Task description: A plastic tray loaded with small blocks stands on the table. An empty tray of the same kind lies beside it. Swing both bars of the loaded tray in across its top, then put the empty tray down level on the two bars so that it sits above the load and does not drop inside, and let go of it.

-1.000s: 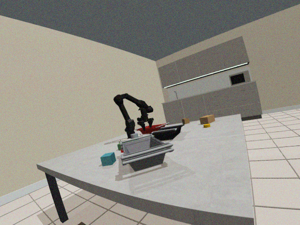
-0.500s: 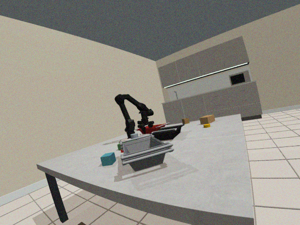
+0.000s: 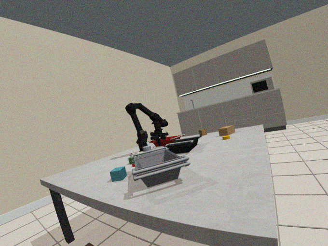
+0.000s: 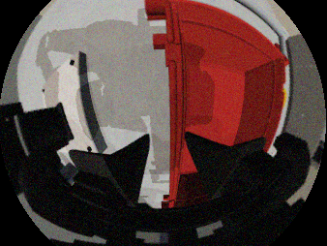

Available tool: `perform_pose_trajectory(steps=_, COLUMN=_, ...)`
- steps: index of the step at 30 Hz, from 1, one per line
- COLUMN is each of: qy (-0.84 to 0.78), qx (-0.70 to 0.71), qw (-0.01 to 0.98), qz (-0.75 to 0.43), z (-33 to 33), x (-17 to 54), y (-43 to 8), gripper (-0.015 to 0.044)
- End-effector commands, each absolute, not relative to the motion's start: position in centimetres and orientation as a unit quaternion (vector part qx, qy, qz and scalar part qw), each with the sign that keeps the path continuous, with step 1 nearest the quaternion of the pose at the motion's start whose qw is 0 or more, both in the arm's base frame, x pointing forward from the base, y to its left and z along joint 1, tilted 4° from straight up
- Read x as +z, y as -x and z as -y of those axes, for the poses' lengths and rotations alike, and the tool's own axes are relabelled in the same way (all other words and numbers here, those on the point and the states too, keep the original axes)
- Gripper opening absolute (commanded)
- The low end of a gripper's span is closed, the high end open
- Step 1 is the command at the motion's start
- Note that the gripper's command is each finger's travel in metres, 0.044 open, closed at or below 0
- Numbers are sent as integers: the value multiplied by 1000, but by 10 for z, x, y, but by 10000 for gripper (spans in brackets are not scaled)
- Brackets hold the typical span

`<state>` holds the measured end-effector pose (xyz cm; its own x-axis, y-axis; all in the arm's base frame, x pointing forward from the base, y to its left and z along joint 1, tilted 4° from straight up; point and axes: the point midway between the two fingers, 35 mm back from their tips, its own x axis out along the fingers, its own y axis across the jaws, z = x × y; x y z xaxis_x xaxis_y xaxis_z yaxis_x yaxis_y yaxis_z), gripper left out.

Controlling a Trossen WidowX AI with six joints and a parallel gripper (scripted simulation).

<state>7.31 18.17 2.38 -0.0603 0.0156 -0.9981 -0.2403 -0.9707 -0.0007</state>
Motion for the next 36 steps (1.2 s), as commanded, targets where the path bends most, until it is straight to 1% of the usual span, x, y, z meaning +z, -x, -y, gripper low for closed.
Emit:
perform_pose_trajectory(steps=1, qy=680, qx=723, qw=91, qz=-84, z=-182, x=23, y=-73, gripper=195)
perform_pose_trajectory(steps=30, qy=680, qx=723, qw=91, qz=-84, z=-183, x=31, y=-74, gripper=1)
perform_pose_trajectory(steps=36, qy=680, qx=722, qw=91, qz=-84, z=-185, x=58, y=-77, gripper=0)
